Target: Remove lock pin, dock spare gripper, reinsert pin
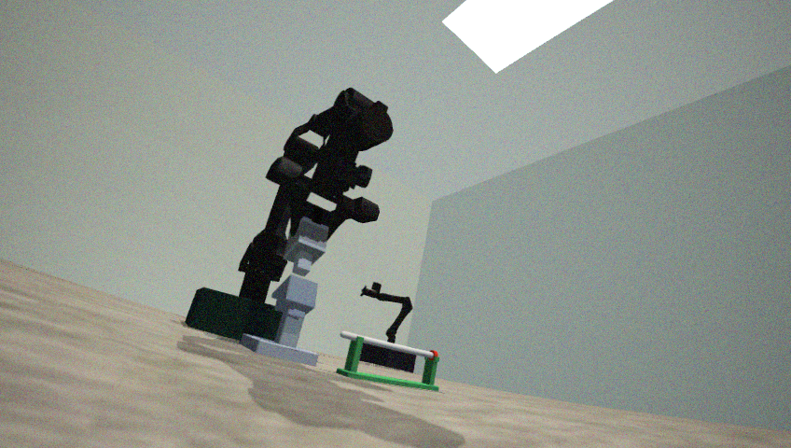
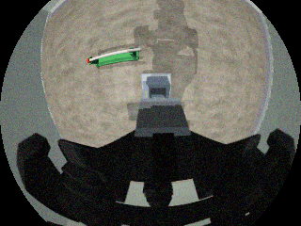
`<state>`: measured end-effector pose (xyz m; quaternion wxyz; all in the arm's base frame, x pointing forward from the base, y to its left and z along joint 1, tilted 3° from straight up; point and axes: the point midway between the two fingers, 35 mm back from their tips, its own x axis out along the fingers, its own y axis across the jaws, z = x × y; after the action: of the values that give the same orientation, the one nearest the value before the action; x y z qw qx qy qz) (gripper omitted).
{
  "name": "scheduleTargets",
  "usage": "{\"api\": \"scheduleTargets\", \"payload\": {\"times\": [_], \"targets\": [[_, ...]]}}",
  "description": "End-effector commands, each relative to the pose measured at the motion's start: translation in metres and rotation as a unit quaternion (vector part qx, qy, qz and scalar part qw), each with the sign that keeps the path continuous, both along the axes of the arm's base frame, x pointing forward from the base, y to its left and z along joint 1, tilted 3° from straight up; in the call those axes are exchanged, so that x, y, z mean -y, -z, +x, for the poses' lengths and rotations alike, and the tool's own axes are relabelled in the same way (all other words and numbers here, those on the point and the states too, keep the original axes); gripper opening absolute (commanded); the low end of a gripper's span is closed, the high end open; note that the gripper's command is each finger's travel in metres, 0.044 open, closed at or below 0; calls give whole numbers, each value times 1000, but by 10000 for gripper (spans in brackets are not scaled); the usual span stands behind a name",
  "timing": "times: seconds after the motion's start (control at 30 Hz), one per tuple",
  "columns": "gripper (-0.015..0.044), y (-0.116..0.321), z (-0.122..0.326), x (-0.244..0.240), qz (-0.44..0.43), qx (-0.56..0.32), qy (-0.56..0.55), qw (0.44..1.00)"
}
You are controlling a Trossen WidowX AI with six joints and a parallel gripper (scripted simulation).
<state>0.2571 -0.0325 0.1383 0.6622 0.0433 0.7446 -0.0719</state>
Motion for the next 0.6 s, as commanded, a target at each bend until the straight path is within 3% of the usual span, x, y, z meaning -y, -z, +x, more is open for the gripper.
{"api": "scheduleTargets", "payload": {"times": [0.0,0.57], "targets": [[0,5,2,1,-2,-1,2,1000],[0,24,9,3,-1,0,2,1000]]}}
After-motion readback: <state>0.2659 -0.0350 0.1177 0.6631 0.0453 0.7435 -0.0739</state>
